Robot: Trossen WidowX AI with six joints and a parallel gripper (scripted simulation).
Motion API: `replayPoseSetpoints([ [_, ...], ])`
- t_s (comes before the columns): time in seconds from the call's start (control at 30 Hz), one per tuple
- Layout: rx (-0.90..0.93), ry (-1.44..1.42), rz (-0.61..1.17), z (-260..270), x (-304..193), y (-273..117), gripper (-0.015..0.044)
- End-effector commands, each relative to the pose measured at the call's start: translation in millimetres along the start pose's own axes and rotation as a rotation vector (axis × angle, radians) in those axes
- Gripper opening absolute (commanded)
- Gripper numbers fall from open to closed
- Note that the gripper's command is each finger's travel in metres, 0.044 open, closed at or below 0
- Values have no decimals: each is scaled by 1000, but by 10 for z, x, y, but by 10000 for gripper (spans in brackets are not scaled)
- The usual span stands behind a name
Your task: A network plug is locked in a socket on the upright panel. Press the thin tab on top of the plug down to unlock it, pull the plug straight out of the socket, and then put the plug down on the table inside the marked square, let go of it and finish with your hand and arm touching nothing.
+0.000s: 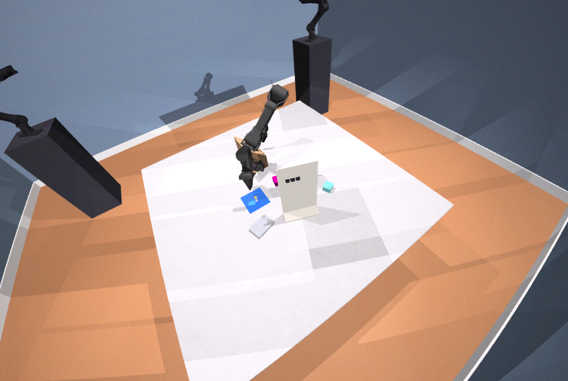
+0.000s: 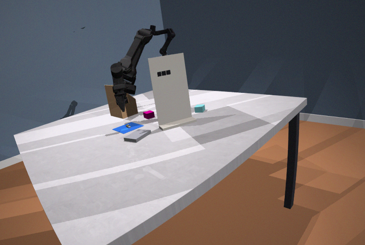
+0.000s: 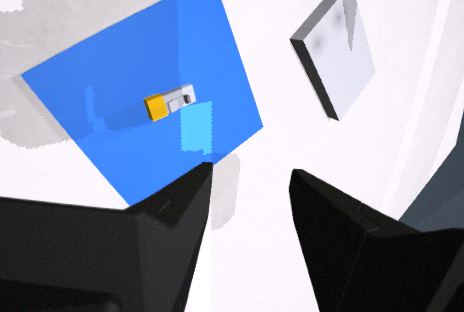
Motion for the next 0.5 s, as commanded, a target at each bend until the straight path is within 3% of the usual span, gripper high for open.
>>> replayPoseSetpoints([
  [0.0,-3,-5,-7,-30,11,-49,156],
  [0.47,-3,-5,-8,-89,21,-191,156],
])
Point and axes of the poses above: the point midway between the two fingers, 35 mm back from their tips, its own y axis out along the fingers, its own z axis across the jaws, x = y × z, the point moved 8 cm from there along -y, back along the fingers, and after that the axes turned 6 degrees about y, right-handed, at the moved point
